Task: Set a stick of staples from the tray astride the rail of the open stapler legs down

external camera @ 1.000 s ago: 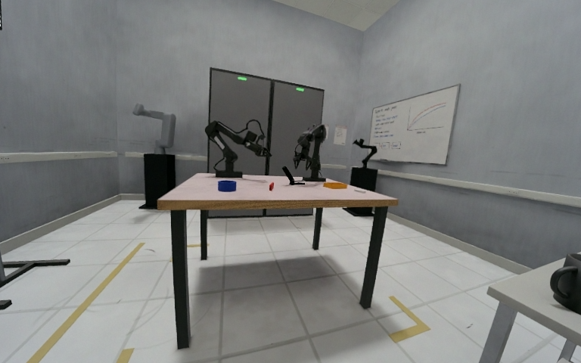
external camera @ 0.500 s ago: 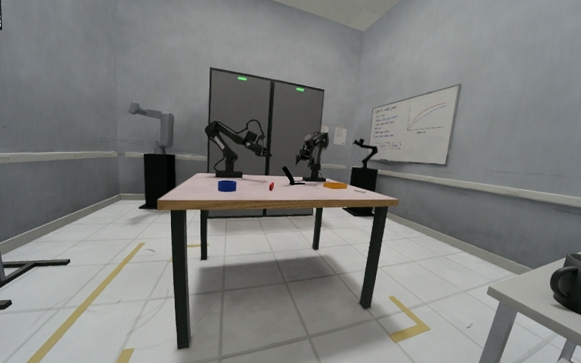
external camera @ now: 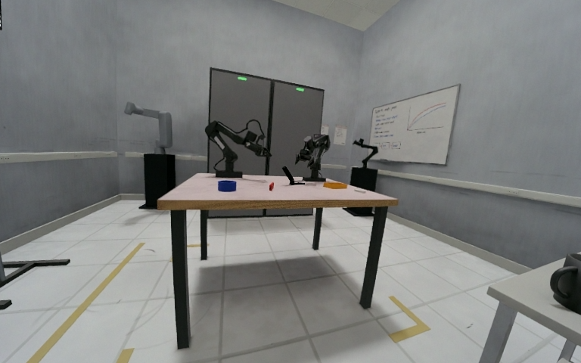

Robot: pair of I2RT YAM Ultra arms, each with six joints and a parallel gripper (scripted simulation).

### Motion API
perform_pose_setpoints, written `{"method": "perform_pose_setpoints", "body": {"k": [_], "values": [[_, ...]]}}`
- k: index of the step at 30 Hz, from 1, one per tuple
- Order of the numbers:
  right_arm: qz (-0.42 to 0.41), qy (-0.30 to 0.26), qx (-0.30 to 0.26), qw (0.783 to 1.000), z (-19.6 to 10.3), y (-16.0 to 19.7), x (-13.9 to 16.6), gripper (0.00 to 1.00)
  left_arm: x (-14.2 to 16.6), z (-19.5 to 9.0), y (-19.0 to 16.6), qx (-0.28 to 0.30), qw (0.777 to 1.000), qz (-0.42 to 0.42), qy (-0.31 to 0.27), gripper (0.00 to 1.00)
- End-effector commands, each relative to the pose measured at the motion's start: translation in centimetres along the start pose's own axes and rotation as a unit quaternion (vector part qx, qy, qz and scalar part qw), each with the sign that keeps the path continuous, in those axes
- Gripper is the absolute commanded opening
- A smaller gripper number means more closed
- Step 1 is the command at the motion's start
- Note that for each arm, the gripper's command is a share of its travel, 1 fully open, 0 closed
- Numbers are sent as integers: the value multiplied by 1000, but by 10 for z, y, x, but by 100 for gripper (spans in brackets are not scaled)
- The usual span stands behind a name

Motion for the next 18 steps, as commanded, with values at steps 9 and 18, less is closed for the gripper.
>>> {"method": "perform_pose_setpoints", "body": {"k": [9, 18], "values": [[-1, -11, 2, 1000, -3, -1, -5, 100, -2, -2, 0, 0, 1000, -5, -12, 100], [-1, -11, 2, 1000, -3, -1, -5, 100, -2, -2, 0, 0, 1000, -5, -12, 100]]}}
Point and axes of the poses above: on each arm, the point where the finger pads meet when closed, its own z axis out along the fingers, its own y axis across the jaws, x = y × z, the point moved 6 cm from there along -z, back along the fingers, and after that the axes turned 12 degrees about -z, right-handed, at the moved point
